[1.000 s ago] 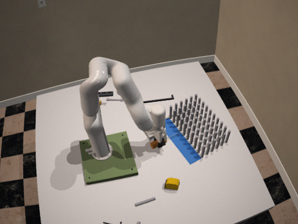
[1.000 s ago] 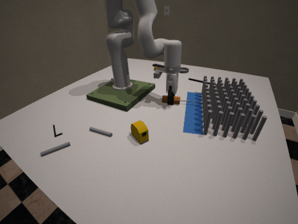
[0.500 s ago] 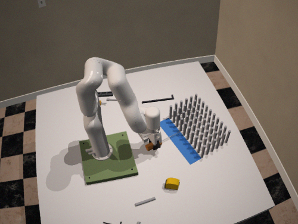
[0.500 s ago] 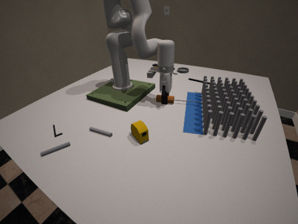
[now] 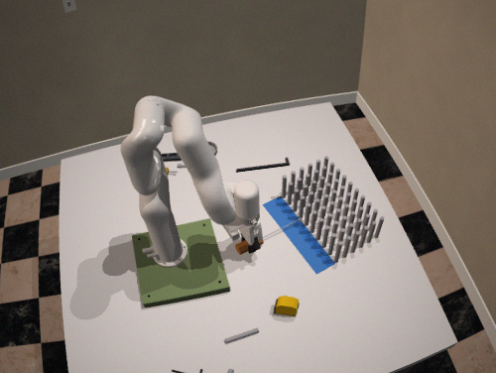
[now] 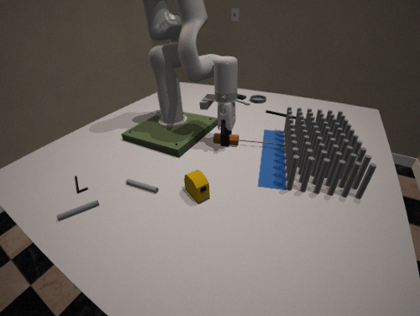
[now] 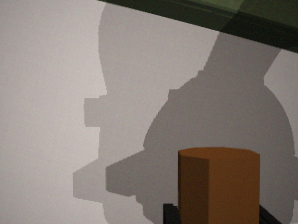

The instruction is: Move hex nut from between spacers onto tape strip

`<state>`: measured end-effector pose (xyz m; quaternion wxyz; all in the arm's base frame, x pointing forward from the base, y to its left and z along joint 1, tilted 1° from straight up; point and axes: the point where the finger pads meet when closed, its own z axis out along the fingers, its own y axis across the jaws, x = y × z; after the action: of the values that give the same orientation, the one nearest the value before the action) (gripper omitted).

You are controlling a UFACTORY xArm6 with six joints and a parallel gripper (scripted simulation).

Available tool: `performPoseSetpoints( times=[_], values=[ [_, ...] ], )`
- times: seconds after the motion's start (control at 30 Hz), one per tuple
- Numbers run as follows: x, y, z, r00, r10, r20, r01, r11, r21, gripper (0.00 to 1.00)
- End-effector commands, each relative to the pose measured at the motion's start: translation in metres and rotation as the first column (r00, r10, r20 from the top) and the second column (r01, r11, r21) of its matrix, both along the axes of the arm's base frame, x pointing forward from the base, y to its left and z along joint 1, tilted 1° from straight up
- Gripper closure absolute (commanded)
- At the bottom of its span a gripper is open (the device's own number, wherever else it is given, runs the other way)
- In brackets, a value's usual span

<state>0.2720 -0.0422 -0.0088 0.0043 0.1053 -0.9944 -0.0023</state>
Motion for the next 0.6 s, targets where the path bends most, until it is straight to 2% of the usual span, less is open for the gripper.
performPoseSetpoints(
  times=[0.0, 0.57],
  values=[
    [-0.005, -0.002, 0.001, 1.0, 0.0, 0.003, 0.0, 1.0, 0.0, 1.0],
    [-0.017, -0.004, 0.001, 1.0, 0.0, 0.003, 0.0, 1.0, 0.0, 1.0]
  ],
)
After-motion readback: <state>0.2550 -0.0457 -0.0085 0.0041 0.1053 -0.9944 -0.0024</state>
